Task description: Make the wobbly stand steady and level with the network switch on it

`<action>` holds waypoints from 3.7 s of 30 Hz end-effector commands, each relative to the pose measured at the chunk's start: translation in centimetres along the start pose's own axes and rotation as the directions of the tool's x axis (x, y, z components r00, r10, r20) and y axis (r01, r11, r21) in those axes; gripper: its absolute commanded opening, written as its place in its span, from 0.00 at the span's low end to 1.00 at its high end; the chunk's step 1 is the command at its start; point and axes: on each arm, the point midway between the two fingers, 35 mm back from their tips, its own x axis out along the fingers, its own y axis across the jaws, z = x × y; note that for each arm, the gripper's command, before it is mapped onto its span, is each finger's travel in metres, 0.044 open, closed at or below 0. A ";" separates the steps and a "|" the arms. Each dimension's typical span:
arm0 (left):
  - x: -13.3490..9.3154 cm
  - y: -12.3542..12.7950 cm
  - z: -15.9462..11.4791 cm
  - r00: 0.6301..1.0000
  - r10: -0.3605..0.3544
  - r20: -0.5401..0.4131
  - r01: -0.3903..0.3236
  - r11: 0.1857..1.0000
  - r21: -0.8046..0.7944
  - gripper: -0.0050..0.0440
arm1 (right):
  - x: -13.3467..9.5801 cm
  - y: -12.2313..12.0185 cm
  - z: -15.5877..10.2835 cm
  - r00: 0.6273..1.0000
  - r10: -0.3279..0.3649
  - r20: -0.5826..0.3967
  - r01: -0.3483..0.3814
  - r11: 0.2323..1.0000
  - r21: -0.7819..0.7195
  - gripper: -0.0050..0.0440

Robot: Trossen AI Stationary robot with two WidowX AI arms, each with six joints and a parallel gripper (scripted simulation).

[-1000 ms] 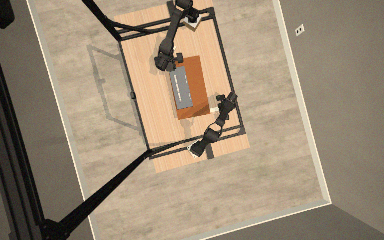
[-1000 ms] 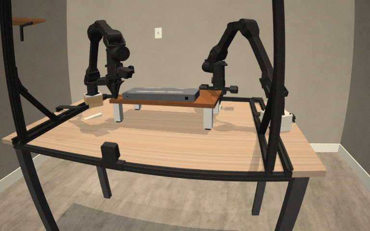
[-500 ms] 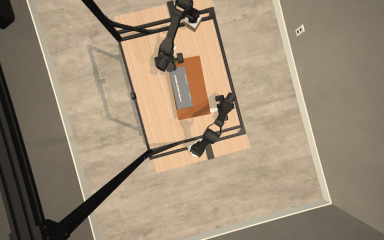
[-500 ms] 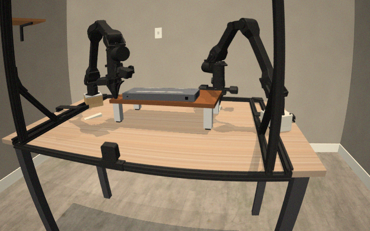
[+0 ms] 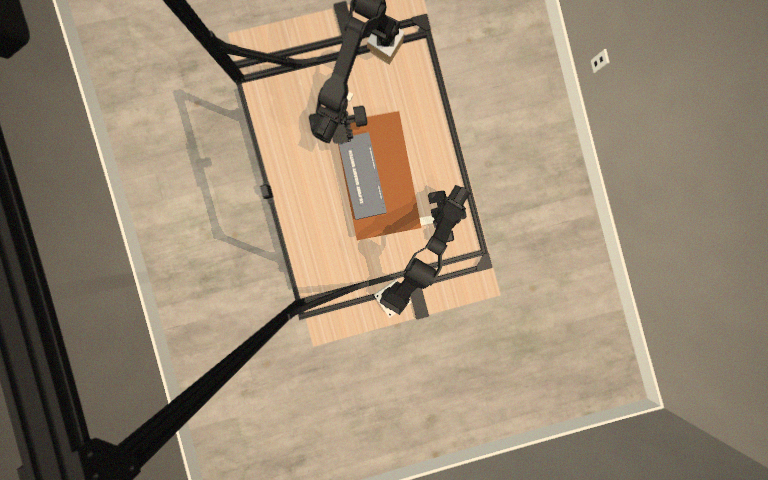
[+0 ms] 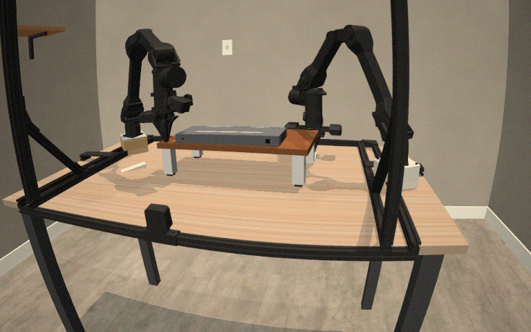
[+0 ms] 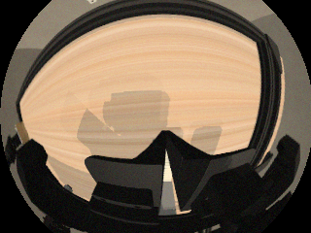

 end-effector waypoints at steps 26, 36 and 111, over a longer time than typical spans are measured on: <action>0.8 0.1 -0.2 1.000 0.008 -0.014 -0.008 1.000 -0.006 0.10 | 0.0 0.0 -1.7 1.000 0.002 -0.003 -0.002 1.000 -0.002 0.10; 0.8 0.1 -0.2 1.000 0.008 -0.014 -0.008 1.000 -0.006 0.10 | 0.0 0.0 -2.4 1.000 0.002 -0.003 -0.002 1.000 -0.002 0.10; 0.8 0.1 -0.2 1.000 0.008 -0.014 -0.008 1.000 -0.006 0.10 | 0.0 0.0 -4.0 1.000 0.002 -0.003 -0.002 1.000 -0.002 0.10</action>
